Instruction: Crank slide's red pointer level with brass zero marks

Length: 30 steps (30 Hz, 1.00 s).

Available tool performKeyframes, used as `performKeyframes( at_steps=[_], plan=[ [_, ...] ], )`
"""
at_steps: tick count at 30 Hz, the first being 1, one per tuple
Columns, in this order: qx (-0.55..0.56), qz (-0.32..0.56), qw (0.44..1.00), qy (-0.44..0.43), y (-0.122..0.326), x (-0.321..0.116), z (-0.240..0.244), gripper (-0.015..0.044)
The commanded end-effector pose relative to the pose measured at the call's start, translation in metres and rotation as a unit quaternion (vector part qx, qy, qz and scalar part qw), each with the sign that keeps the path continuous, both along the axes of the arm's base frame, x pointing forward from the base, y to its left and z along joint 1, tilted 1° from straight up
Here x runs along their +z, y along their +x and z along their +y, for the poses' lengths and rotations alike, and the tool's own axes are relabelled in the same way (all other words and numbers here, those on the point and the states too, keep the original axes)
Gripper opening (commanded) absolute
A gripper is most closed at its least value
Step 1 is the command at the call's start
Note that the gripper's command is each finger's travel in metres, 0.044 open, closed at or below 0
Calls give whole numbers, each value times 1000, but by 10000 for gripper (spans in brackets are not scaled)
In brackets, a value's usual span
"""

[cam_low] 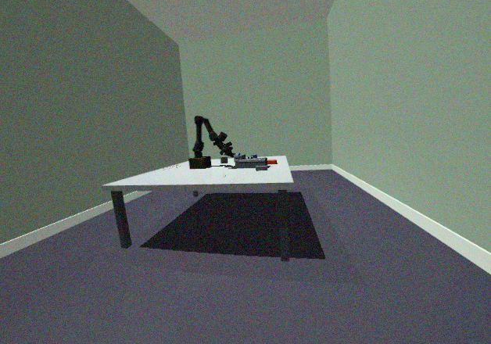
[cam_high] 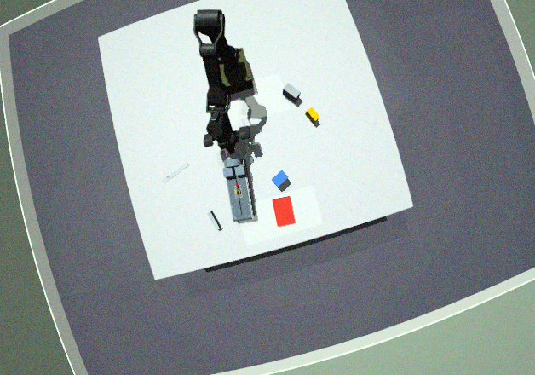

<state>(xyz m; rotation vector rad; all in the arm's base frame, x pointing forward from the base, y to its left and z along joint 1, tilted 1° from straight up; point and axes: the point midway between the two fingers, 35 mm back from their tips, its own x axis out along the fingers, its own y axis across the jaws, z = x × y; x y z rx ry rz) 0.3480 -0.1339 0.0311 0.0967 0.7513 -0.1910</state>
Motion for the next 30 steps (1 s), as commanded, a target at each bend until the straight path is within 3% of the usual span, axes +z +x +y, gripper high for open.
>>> performKeyframes(
  at_steps=[1, 30],
  plan=[
    [-11, 0, 1000, -6, -2, 1, -9, 0],
    [-11, 0, 1000, -6, -3, -2, -13, 0]
  ],
)
